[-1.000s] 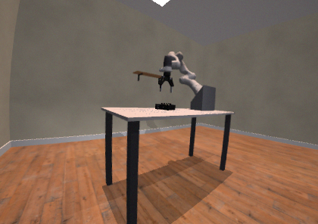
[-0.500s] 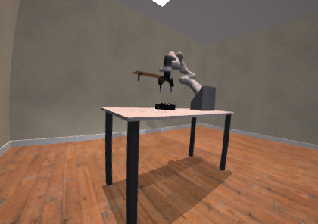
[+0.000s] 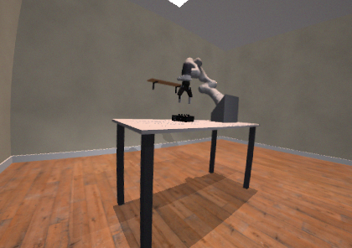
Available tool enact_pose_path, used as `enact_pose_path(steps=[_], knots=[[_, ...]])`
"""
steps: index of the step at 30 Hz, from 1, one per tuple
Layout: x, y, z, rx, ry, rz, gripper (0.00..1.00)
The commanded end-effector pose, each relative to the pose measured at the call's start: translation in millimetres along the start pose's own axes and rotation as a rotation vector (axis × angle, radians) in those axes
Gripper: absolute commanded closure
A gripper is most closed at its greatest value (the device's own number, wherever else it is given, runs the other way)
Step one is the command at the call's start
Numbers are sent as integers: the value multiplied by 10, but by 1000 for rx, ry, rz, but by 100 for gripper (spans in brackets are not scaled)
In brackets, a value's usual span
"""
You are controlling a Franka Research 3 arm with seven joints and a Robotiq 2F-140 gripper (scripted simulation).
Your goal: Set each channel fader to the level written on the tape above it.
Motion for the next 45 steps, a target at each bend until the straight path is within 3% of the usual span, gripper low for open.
enact_pose_path(steps=[1,3,4,13,45], knots=[[145,82,-38,-279,0,9,0],[145,82,-38,-279,0,9,0],[188,113,-40,-363,6,16,0],[415,292,-64,-645,26,27,0],[421,311,-70,-1518,27,10,0]])
Point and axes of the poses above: the point where the finger pads meet when closed, its own x axis out along the fingers, its own y axis across the jaws, z = x × y, the point moved 5 cm from there along -x, back along the fingers, and after that the axes turned 5 degrees about x, right-handed, at the moved point
